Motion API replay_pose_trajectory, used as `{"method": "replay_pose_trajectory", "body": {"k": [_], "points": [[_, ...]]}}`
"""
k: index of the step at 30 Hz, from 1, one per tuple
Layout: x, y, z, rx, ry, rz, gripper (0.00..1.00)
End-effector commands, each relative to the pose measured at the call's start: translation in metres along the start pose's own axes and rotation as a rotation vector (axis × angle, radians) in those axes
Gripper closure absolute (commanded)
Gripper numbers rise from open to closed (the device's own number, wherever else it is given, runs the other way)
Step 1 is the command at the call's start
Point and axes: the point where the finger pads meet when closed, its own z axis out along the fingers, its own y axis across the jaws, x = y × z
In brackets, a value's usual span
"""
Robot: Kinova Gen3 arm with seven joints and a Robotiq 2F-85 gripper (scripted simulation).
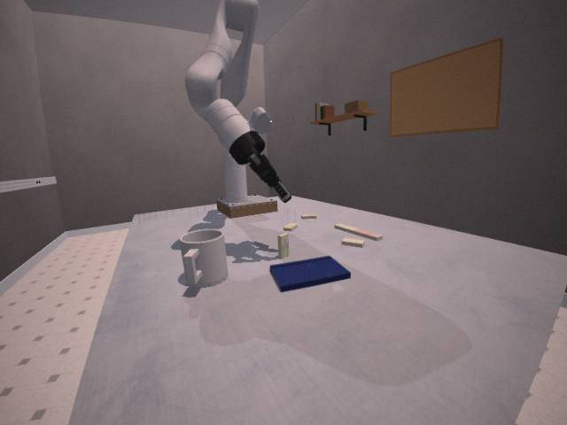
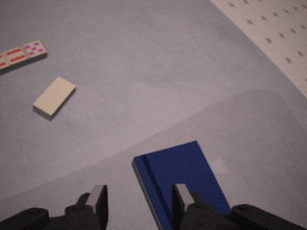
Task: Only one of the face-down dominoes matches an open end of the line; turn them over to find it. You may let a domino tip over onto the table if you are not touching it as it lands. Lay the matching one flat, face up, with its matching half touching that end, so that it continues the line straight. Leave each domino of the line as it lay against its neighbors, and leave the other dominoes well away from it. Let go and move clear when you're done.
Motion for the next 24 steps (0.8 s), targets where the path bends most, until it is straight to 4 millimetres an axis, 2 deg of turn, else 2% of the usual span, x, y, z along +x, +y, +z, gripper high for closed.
{"method": "replay_pose_trajectory", "body": {"k": [1,24], "points": [[0.0016,0.0002,0.0001,0.035,-0.046,-0.031,0.53],[0.0050,0.0006,0.0025,0.157,-0.263,-0.201,0.53]]}}
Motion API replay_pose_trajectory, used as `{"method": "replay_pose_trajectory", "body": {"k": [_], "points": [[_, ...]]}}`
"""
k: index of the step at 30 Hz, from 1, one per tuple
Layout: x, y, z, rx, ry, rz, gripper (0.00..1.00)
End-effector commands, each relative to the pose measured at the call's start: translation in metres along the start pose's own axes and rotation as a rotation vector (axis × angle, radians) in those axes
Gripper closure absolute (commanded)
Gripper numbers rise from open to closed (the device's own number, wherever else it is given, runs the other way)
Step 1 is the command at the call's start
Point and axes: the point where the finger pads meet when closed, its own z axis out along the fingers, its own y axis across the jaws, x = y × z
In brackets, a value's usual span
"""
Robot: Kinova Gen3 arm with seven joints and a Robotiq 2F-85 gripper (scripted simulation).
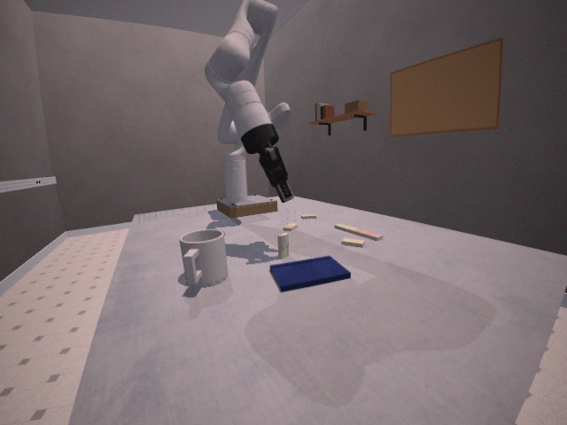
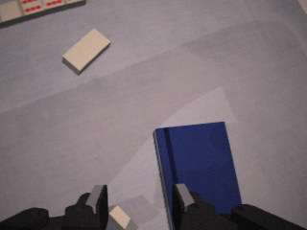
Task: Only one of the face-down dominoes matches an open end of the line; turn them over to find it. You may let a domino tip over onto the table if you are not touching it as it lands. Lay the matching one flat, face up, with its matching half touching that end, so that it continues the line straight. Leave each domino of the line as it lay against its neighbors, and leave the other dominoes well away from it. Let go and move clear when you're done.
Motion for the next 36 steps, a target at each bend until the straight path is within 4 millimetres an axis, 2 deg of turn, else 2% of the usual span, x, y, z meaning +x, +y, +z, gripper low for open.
{"method": "replay_pose_trajectory", "body": {"k": [1,36], "points": [[0.0013,0.0011,-0.0006,0.030,-0.049,-0.034,0.53],[0.0065,0.0023,0.0019,0.201,-0.349,-0.269,0.53]]}}
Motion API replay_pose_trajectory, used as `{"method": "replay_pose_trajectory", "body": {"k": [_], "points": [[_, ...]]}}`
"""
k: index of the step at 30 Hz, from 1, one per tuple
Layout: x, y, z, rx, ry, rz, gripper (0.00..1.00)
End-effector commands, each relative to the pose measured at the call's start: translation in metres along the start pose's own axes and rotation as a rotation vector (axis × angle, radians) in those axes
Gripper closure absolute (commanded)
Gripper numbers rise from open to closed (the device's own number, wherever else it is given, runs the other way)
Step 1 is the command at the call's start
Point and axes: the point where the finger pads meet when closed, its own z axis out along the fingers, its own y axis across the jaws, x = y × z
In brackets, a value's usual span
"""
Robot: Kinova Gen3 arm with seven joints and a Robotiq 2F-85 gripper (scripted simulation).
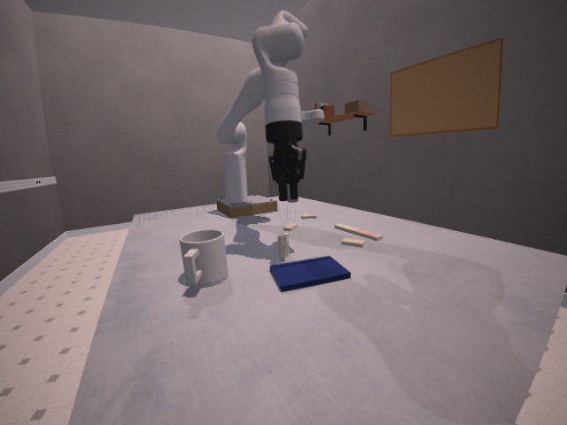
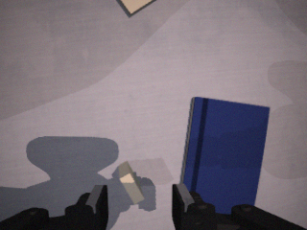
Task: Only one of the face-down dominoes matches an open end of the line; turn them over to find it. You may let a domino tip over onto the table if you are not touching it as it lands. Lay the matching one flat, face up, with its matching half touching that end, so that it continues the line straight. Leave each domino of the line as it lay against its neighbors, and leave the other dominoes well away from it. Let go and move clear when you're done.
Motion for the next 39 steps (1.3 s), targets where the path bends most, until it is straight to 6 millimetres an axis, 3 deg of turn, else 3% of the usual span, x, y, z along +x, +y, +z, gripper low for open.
{"method": "replay_pose_trajectory", "body": {"k": [1,39], "points": [[0.0004,0.0010,-0.0011,0.017,-0.033,-0.024,0.53],[0.0021,0.0019,-0.0010,0.074,-0.133,-0.102,0.53]]}}
